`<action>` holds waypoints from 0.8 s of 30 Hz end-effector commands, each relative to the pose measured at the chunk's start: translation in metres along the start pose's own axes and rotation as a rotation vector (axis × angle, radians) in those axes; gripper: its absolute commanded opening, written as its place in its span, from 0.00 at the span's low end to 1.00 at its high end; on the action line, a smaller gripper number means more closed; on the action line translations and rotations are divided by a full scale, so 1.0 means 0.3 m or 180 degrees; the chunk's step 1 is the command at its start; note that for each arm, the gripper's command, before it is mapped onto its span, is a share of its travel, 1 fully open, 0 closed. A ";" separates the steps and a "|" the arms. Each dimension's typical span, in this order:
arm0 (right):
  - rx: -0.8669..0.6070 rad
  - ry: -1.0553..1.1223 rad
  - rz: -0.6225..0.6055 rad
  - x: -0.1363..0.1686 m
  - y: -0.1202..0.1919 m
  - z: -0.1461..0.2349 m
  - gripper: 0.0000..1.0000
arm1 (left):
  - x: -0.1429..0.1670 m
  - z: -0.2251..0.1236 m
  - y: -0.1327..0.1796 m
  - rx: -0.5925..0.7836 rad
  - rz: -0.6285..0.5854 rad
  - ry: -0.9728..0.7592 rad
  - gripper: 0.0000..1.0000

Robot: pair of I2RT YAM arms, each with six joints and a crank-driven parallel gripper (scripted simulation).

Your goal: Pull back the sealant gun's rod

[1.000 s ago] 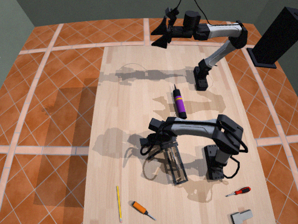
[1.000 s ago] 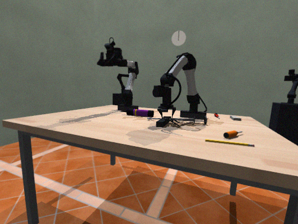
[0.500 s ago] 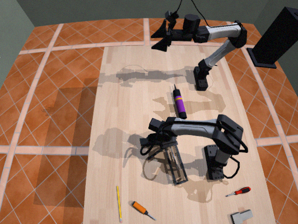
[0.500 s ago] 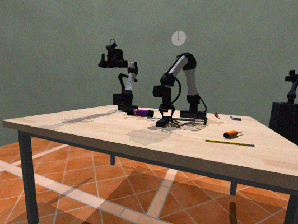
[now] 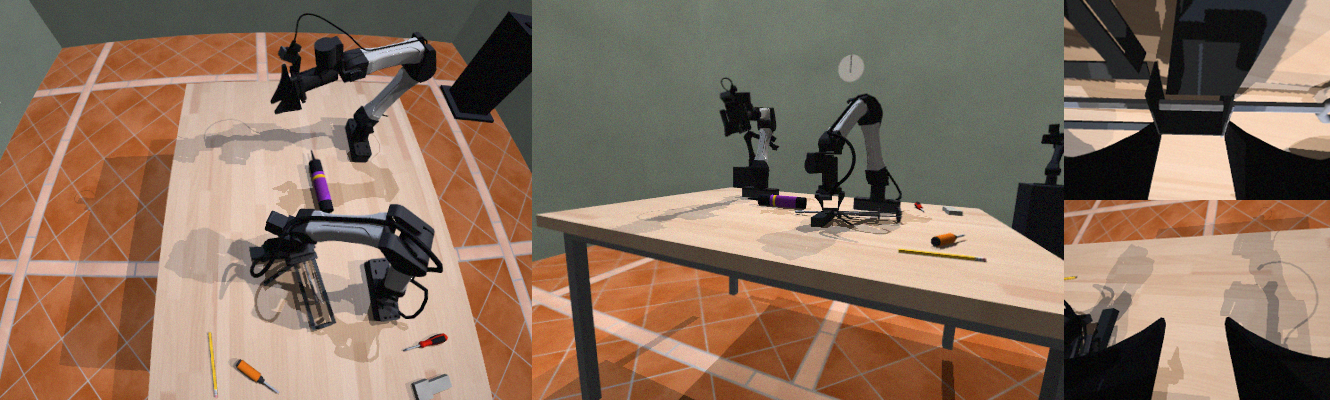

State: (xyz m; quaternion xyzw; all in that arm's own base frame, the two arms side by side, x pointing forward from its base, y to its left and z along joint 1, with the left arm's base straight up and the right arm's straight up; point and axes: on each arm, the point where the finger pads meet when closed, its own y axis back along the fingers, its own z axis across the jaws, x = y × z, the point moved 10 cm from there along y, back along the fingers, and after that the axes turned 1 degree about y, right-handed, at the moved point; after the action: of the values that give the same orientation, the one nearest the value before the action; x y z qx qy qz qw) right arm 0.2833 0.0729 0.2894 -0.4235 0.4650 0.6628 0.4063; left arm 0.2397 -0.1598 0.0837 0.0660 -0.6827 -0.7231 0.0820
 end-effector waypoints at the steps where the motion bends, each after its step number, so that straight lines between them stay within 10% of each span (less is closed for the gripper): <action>1: -0.0371 -0.0546 0.0629 0.044 -0.026 0.064 0.65 | -0.005 -0.011 0.001 0.0091 -0.0082 0.0000 0.55; 24: 0.1045 -0.2842 0.2521 0.311 -0.268 0.325 0.65 | -0.005 -0.011 0.001 0.0091 -0.0082 0.0000 0.55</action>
State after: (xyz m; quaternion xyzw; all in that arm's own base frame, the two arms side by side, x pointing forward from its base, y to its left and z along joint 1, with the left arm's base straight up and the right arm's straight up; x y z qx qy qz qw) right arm 0.3024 0.1921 0.1923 0.0940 0.4683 0.8212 0.3121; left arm 0.2397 -0.1598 0.0837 0.0660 -0.6827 -0.7231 0.0820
